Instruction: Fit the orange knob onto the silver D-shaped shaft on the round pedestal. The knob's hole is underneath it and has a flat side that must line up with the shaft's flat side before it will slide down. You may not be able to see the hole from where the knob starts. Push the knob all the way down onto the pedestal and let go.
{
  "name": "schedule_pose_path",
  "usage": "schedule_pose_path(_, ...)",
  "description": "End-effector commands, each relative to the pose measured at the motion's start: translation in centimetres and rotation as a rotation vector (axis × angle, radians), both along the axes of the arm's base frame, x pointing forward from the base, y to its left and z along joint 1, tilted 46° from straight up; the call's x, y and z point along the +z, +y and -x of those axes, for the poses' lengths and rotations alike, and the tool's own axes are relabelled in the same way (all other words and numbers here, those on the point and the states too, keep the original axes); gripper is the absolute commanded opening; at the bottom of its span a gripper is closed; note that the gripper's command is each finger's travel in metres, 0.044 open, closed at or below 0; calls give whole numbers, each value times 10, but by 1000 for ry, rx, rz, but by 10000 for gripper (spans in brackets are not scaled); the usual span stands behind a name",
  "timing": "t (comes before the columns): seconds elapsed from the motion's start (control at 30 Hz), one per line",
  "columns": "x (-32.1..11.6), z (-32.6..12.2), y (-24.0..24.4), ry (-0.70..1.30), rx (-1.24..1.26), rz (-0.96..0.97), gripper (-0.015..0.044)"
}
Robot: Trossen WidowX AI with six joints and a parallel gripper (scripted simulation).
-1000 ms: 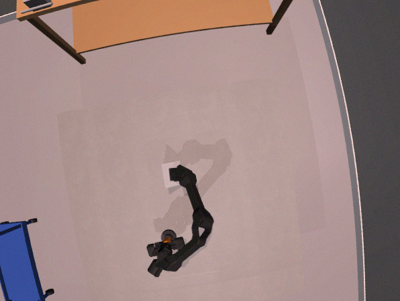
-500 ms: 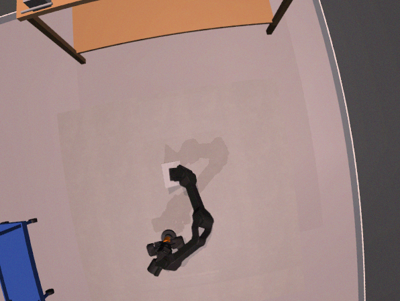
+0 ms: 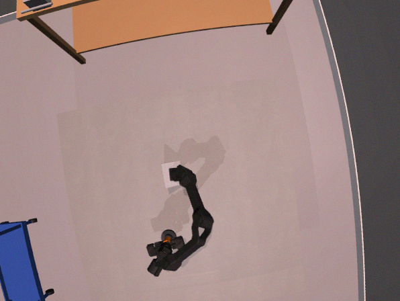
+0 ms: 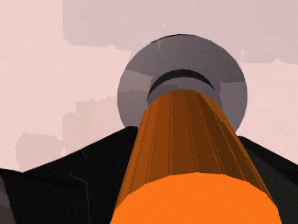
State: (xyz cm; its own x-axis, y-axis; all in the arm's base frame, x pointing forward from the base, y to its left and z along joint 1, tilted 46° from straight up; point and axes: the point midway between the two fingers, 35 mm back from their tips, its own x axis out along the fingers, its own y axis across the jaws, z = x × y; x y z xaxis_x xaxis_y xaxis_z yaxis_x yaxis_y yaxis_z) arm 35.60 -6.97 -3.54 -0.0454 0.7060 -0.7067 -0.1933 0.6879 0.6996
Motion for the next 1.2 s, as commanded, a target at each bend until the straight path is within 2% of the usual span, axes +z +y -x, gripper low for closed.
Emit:
schedule_pose_path(0.0, 2, -1, -3, -41, 35, 0, 0)
schedule_pose_path(0.17, 1, -1, -3, -151, 144, -7, 0)
schedule_pose_path(1.17, 3, -1, -2, -157, 151, -7, 0)
